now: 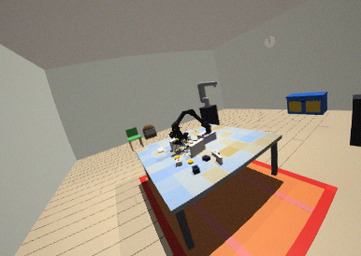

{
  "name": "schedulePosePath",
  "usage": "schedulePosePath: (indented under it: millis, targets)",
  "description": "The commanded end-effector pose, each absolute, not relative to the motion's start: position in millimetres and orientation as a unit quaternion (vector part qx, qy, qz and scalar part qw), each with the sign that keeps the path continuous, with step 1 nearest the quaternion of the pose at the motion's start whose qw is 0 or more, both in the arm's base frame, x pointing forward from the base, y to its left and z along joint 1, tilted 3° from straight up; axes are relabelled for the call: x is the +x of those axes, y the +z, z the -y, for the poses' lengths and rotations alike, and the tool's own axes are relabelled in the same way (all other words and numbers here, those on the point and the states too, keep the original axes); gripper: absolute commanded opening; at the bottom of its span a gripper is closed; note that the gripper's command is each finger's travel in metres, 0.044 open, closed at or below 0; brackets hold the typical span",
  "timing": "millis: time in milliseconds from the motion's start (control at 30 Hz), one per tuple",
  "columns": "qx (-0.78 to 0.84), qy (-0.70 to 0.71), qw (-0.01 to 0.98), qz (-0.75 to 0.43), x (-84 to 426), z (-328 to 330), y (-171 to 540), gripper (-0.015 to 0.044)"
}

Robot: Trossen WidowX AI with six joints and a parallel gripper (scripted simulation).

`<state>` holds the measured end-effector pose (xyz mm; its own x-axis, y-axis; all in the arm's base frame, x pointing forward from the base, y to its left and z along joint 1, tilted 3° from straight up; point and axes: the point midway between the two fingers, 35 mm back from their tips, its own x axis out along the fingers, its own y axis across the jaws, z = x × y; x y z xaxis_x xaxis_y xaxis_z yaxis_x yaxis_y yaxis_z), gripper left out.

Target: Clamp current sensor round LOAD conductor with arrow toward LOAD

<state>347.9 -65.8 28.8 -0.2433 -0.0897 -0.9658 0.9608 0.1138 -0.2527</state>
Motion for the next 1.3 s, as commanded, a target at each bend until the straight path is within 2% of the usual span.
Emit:
schedulePosePath:
  millis: [0,467,900,1267]
  targets:
    - [0.382,-0.546,0.481,-0.571,347,66,30,0.0000]
    - [0.386,-0.542,0.485,-0.567,348,66,29,0.0000]
    - [0.466,-0.463,0.560,-0.505,347,65,43,0.0000]
    - [0.467,-0.462,0.561,-0.504,347,65,43,0.0000]
